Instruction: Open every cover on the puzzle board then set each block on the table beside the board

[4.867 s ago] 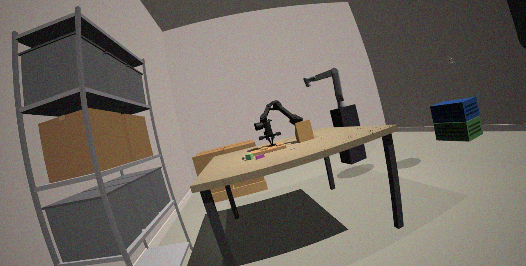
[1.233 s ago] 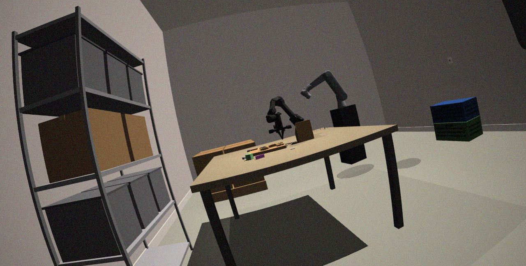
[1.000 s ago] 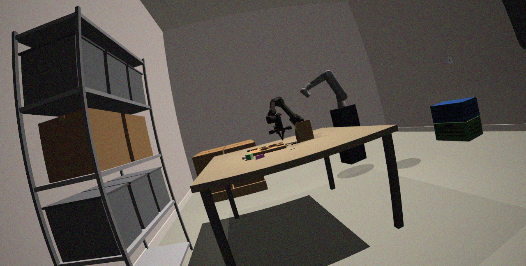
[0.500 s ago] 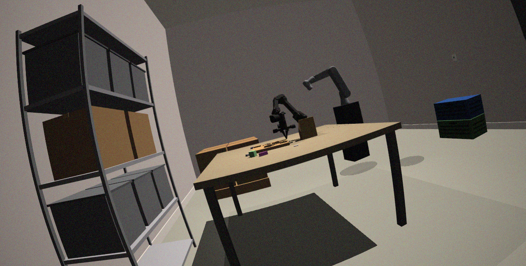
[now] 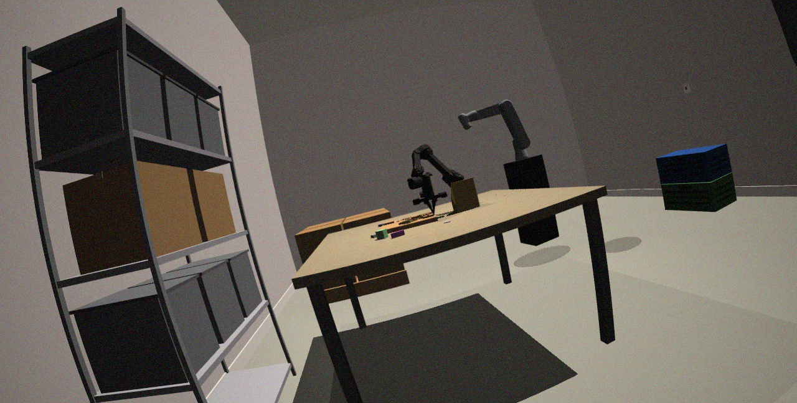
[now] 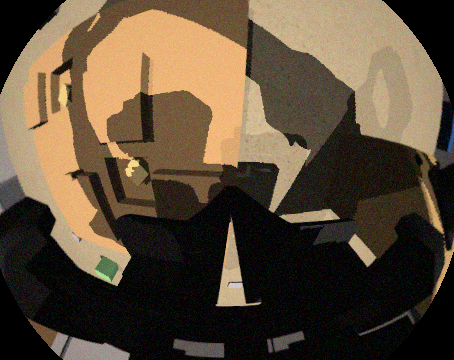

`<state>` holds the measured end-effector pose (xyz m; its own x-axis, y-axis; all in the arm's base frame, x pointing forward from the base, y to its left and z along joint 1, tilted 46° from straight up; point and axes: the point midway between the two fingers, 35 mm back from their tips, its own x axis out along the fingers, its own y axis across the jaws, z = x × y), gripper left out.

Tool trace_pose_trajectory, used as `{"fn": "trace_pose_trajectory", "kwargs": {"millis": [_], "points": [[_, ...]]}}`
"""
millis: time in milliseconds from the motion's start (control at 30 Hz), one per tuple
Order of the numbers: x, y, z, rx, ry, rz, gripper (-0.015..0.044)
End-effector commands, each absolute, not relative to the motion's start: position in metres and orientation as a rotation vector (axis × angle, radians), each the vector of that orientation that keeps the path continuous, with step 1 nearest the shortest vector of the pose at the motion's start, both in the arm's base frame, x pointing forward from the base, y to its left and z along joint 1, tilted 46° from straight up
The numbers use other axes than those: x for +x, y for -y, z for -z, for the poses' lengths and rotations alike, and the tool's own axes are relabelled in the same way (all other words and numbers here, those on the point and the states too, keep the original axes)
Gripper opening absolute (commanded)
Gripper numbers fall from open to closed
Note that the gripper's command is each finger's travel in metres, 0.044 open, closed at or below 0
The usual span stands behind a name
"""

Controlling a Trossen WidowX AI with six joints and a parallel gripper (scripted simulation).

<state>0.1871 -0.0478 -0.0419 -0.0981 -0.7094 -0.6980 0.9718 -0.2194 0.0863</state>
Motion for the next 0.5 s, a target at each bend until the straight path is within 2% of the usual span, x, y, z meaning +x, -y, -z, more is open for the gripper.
{"fn": "trace_pose_trajectory", "kwargs": {"millis": [0,467], "points": [[0.191,0.05,0.041,0.743,-0.477,1.655,0.0],[0.204,0.057,0.037,0.743,-0.475,1.655,0.0]]}}
